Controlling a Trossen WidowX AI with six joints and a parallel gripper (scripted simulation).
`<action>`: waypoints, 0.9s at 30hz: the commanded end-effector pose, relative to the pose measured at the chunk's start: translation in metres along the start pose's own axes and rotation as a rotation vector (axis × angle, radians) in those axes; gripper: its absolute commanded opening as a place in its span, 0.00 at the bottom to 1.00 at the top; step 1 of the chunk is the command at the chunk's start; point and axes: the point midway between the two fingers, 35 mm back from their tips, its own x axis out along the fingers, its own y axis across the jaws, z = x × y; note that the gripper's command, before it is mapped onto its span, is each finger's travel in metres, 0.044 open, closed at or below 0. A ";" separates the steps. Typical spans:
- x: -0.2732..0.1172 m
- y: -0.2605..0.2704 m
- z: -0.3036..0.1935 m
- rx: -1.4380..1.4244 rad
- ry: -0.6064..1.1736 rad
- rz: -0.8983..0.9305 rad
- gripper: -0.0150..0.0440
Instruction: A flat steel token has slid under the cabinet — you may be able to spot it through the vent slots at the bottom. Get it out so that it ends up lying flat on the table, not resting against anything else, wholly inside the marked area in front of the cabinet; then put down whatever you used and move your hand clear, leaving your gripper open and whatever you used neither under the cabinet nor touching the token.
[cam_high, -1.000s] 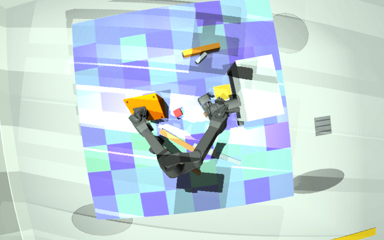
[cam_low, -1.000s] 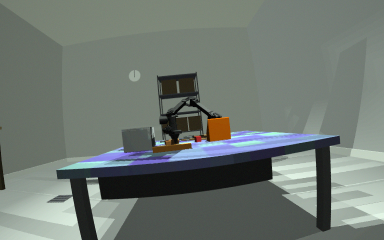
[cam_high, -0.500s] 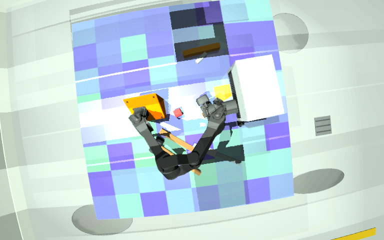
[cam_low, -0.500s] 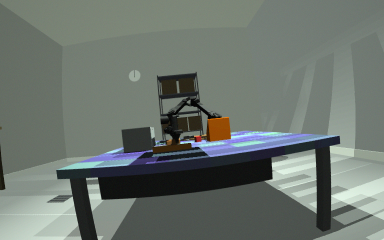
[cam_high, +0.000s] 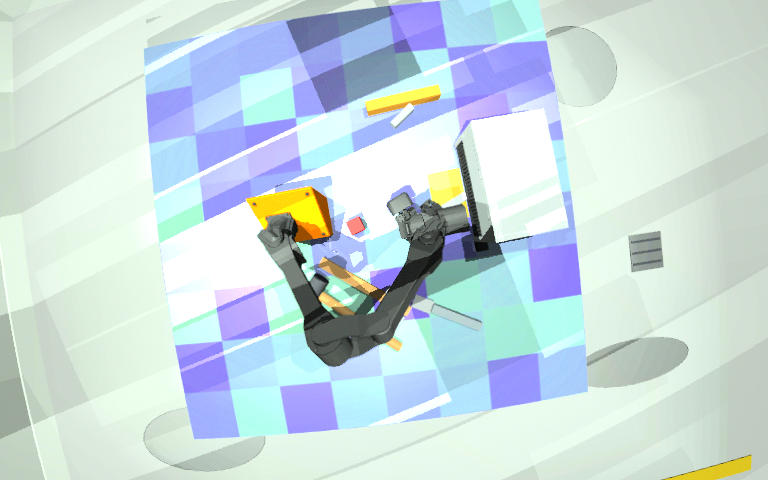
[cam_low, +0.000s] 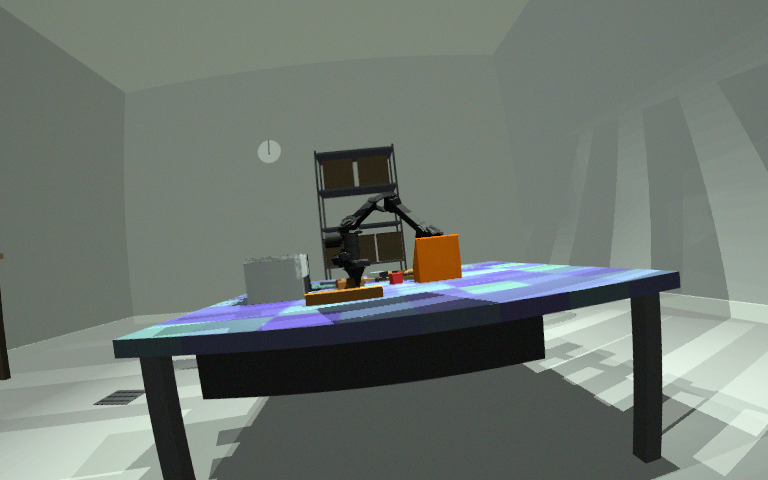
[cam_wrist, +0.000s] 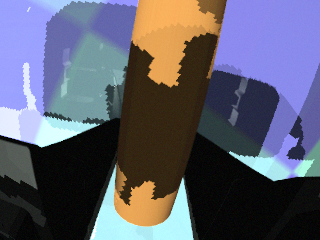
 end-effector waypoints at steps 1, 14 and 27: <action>0.001 0.001 -0.005 -0.005 0.003 0.002 0.25; 0.001 0.000 -0.020 -0.006 0.003 0.002 0.25; 0.001 -0.001 -0.036 -0.006 0.004 0.002 0.25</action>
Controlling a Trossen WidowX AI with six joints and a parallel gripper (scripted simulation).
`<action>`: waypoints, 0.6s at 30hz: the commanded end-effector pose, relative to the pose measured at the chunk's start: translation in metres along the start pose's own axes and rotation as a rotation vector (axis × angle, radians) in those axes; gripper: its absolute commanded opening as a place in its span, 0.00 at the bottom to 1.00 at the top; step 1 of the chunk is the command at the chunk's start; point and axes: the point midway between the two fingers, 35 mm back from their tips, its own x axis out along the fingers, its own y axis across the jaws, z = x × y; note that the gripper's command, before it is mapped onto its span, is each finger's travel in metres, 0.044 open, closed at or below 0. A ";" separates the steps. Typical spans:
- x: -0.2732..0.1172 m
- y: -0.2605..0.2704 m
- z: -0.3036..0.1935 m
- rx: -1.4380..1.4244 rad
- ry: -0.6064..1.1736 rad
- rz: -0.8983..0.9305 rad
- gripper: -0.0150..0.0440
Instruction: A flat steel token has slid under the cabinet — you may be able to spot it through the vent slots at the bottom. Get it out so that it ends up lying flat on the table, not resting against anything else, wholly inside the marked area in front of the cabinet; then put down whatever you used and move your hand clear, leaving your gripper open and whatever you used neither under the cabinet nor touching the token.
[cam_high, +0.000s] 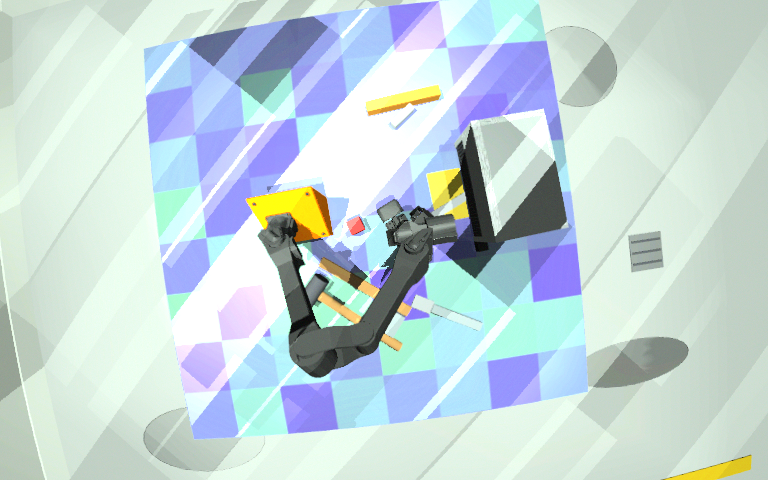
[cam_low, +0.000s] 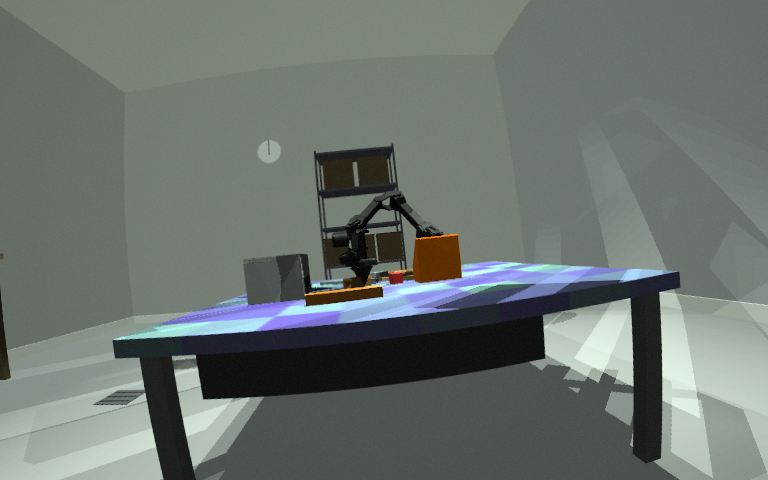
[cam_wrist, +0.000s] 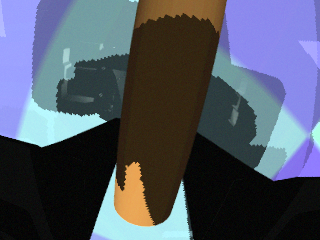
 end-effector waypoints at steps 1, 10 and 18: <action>0.001 0.001 -0.006 -0.005 0.003 0.001 0.25; 0.001 0.000 -0.017 -0.005 0.003 0.001 0.25; 0.001 -0.001 -0.027 -0.005 0.004 0.001 0.25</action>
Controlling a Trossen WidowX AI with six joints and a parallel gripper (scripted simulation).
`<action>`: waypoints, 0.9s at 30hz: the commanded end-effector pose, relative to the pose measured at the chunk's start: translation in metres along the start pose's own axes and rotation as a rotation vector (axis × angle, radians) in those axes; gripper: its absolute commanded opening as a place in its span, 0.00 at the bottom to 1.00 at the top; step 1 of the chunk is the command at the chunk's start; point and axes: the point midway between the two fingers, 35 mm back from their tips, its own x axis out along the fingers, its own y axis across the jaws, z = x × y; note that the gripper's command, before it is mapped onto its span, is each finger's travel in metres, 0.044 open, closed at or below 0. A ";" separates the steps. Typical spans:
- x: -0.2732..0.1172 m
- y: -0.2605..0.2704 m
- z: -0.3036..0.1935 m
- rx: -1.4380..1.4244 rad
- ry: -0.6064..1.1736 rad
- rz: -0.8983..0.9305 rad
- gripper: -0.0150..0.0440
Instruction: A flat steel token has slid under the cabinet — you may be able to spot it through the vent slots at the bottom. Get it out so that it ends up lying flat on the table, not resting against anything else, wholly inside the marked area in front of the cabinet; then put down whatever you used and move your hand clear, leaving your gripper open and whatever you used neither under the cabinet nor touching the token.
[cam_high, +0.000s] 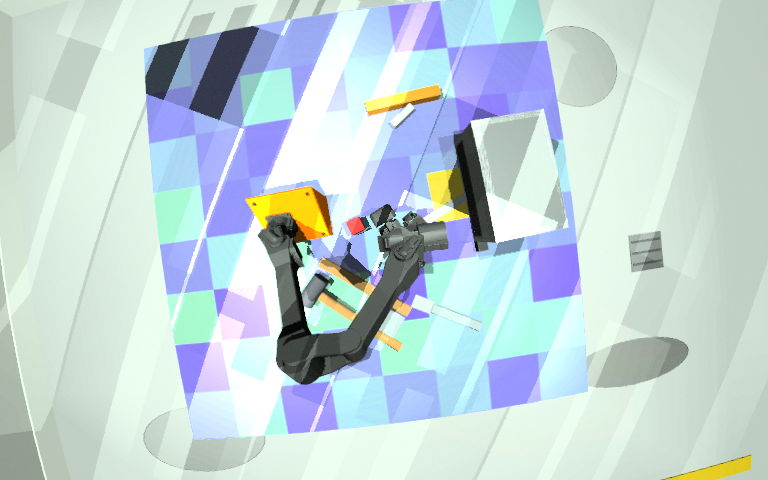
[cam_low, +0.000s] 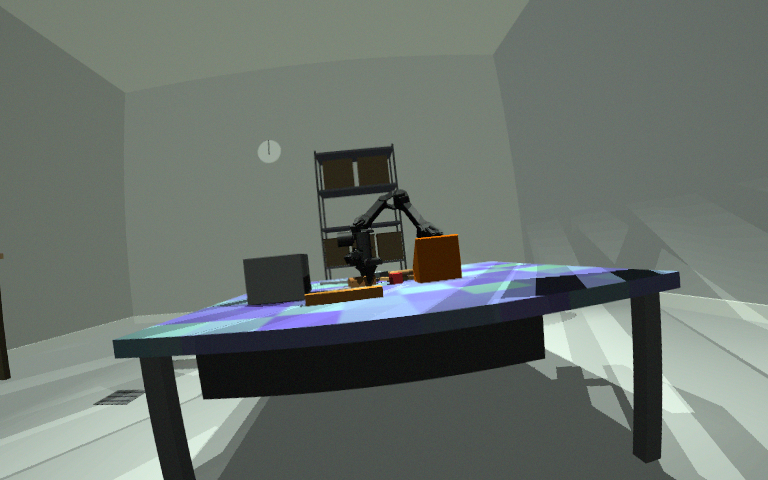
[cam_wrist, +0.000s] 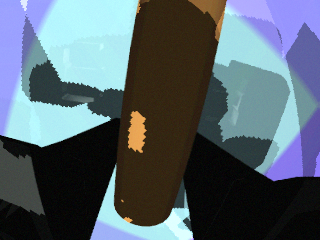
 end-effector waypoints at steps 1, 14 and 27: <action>0.001 0.000 -0.006 -0.004 0.003 0.001 0.25; 0.001 -0.001 -0.022 -0.005 0.004 0.001 0.25; 0.001 -0.002 -0.037 -0.005 0.004 0.001 0.25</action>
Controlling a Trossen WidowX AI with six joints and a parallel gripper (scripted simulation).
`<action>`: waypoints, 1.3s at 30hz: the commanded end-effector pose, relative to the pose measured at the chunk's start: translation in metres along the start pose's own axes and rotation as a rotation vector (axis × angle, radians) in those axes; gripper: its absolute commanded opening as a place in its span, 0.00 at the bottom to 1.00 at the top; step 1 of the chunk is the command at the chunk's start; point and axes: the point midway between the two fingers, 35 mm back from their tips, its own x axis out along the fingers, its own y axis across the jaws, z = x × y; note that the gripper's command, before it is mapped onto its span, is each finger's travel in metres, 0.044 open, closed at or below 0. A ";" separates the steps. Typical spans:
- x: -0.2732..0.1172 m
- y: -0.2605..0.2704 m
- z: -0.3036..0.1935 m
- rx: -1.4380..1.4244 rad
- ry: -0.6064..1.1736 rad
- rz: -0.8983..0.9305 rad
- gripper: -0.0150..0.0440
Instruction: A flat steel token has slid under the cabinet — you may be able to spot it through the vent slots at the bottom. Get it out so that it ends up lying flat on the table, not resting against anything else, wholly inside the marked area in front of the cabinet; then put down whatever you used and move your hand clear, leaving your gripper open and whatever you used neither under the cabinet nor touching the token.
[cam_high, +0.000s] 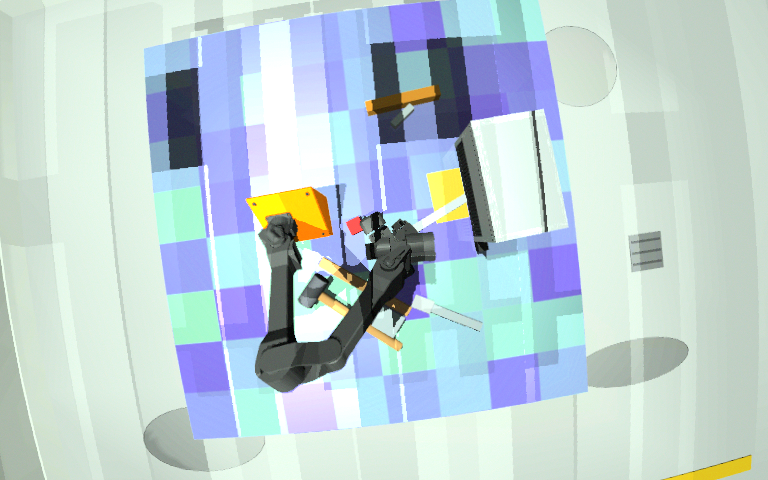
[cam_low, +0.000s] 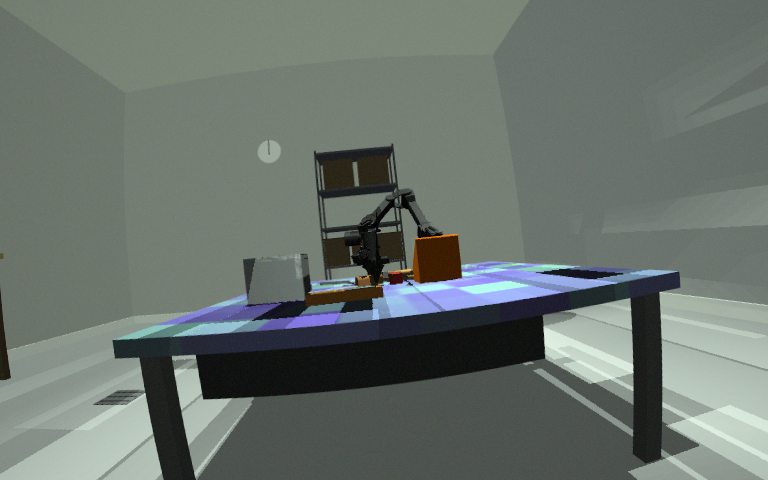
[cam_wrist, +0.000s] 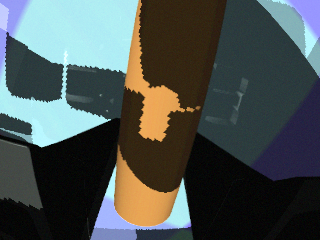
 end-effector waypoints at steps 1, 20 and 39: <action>0.001 0.000 -0.006 -0.004 0.003 0.000 0.25; 0.000 -0.002 -0.019 -0.001 0.000 0.000 0.25; -0.003 -0.002 -0.034 -0.001 0.004 0.000 0.25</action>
